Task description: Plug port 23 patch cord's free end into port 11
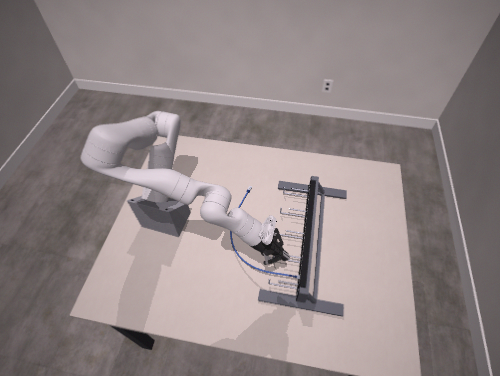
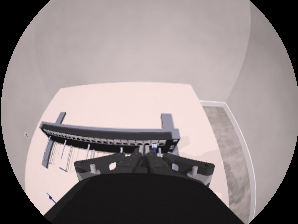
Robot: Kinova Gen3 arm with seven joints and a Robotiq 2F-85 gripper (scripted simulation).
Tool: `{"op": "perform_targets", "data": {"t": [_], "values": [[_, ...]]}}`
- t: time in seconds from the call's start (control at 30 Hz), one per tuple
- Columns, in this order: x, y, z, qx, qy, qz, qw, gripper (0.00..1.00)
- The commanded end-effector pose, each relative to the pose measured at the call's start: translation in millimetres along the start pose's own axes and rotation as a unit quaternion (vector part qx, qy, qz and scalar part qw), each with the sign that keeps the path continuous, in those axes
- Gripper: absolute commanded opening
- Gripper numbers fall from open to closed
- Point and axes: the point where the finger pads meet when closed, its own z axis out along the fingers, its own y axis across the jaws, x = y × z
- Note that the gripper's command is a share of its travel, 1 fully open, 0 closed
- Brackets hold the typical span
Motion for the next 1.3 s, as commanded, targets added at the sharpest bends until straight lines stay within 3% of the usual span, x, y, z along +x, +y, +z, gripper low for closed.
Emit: {"op": "perform_targets", "data": {"t": [0.0, 0.2, 1.27], "values": [[-3.9, -9.8, 29.3, 0.009, -0.01, -0.005, 1.0, 0.0], [-4.2, -10.1, 41.7, 0.009, -0.01, -0.005, 1.0, 0.0], [-4.2, -10.0, 41.8, 0.009, -0.01, -0.005, 1.0, 0.0]]}}
